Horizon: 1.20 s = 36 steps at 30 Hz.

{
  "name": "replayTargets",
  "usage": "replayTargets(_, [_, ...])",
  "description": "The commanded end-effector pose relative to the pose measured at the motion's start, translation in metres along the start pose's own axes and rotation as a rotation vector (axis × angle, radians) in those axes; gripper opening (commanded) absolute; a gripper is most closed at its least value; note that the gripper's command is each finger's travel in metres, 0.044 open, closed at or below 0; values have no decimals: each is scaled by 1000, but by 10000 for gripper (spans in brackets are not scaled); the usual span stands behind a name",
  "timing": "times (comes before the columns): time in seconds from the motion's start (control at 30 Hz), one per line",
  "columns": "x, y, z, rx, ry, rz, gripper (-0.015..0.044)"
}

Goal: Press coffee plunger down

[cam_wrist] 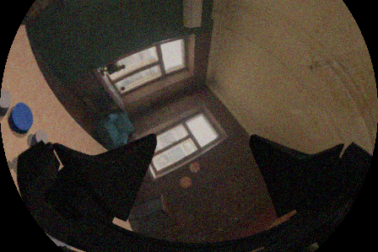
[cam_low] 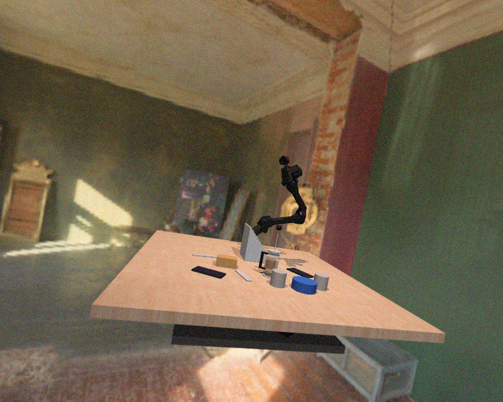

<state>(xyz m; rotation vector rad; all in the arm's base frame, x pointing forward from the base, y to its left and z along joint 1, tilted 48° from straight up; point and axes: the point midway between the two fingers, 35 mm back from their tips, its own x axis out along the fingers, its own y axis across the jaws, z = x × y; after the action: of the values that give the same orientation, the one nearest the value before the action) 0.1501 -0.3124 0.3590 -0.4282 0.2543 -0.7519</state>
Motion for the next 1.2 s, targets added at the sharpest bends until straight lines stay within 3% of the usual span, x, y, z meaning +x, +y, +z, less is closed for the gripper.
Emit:
replayTargets(0.0, [31, 67, -21, 251, 5, 283, 440])
replayTargets(0.23, [46, 183, -46, 646, 124, 734, 440])
replayTargets(0.47, [18, 282, -65, 993, 381, 1131, 440])
replayTargets(0.8, [-10, 331, -88, 1001, 385, 1145, 440])
replayTargets(1.17, [-8, 336, -86, 1000, 385, 1146, 440])
